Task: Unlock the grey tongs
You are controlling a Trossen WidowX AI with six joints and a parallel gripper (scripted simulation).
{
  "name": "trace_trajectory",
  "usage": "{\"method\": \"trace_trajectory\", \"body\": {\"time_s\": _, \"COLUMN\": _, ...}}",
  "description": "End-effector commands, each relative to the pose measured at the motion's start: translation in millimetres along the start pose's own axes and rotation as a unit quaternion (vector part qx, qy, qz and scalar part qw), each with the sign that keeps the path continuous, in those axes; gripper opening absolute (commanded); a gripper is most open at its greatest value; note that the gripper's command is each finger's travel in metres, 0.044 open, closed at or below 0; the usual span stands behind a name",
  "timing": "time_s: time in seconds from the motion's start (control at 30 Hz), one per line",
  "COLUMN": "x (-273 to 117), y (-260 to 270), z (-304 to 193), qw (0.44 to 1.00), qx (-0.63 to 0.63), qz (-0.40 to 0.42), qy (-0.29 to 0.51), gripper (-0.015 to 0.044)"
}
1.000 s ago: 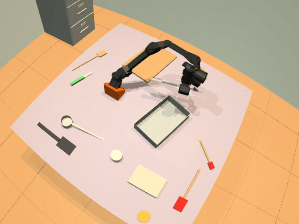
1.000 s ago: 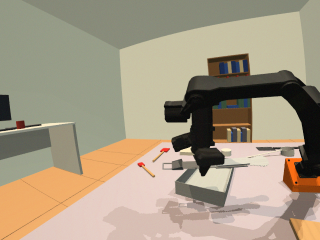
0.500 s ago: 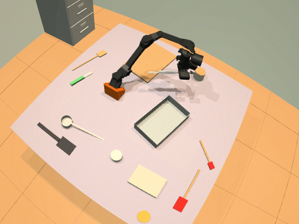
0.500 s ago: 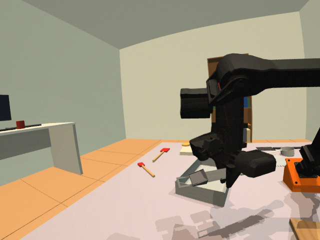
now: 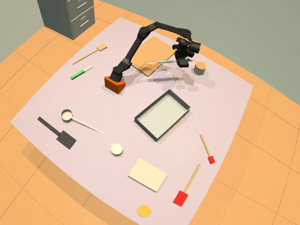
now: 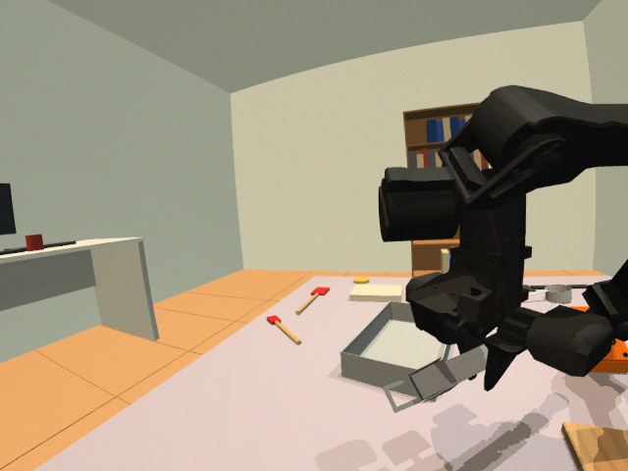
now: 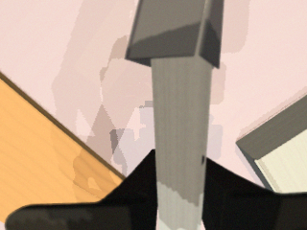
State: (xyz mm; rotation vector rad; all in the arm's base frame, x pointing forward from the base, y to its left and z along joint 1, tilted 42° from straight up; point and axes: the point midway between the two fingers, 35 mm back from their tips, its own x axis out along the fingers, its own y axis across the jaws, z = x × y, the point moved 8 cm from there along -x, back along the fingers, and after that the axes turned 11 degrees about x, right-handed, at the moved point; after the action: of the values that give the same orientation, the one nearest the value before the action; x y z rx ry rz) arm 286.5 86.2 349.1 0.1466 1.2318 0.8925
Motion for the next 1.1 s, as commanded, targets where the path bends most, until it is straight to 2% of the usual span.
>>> {"method": "trace_trajectory", "body": {"time_s": 0.0, "x": 1, "y": 24, "z": -7, "qw": 1.000, "qx": -0.027, "qz": -0.009, "qy": 0.003, "gripper": -0.0150}}
{"method": "trace_trajectory", "body": {"time_s": 1.07, "x": 6, "y": 157, "z": -90, "qw": 0.973, "qx": -0.228, "qz": -0.018, "qy": 0.022, "gripper": -0.0150}}
